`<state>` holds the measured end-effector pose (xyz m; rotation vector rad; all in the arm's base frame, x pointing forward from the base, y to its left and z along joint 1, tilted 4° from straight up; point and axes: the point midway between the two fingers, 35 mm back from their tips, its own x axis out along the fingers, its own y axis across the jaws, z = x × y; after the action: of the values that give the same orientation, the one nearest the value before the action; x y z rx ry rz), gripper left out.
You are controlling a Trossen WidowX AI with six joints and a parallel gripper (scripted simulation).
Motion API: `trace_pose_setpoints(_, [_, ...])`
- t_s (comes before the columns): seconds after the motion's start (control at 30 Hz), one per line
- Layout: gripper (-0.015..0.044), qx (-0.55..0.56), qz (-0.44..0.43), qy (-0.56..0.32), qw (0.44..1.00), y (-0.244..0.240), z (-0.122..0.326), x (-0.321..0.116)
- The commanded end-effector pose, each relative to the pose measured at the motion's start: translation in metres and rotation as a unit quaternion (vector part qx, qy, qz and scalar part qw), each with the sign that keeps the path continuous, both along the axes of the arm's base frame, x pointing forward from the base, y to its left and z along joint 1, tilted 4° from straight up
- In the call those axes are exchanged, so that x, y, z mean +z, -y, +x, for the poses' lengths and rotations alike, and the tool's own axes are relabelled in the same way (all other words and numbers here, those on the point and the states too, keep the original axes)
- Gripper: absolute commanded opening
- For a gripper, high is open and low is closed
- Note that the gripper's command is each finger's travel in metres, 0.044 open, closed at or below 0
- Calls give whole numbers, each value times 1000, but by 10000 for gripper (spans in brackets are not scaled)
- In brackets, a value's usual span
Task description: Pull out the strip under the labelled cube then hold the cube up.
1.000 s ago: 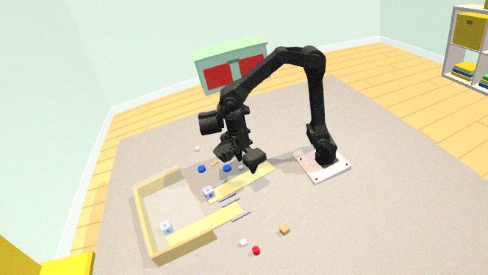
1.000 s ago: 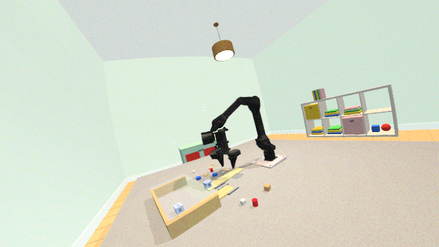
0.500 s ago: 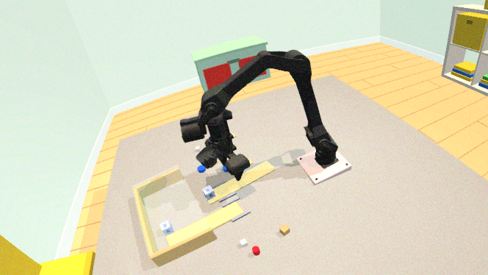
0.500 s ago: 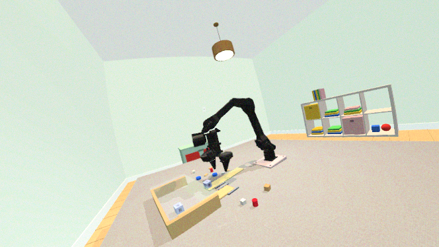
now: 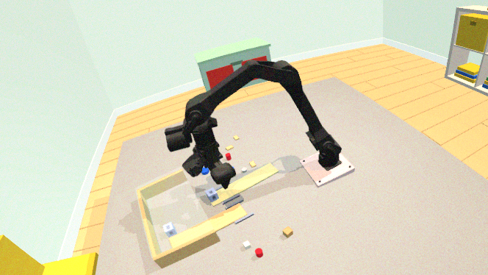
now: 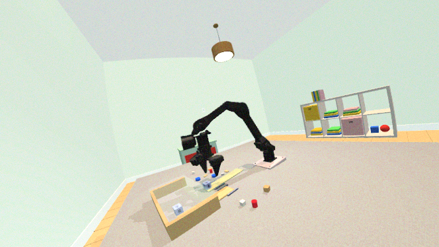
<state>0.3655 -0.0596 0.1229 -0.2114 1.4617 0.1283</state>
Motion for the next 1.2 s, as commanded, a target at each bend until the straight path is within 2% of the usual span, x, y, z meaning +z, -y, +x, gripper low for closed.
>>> trace_pose_setpoints(0.0, [440,-3,-1,0,1000,-3,15,3])
trace_pose_setpoints(0.27, [440,-3,-1,1,1000,-9,38,9])
trace_pose_setpoints(0.5, [256,-3,-1,1,1000,-8,40,1])
trace_pose_setpoints(0.53, [250,-3,-1,1,1000,-8,40,-1])
trace_pose_setpoints(1.17, [250,-3,-1,1,1000,-7,43,-32])
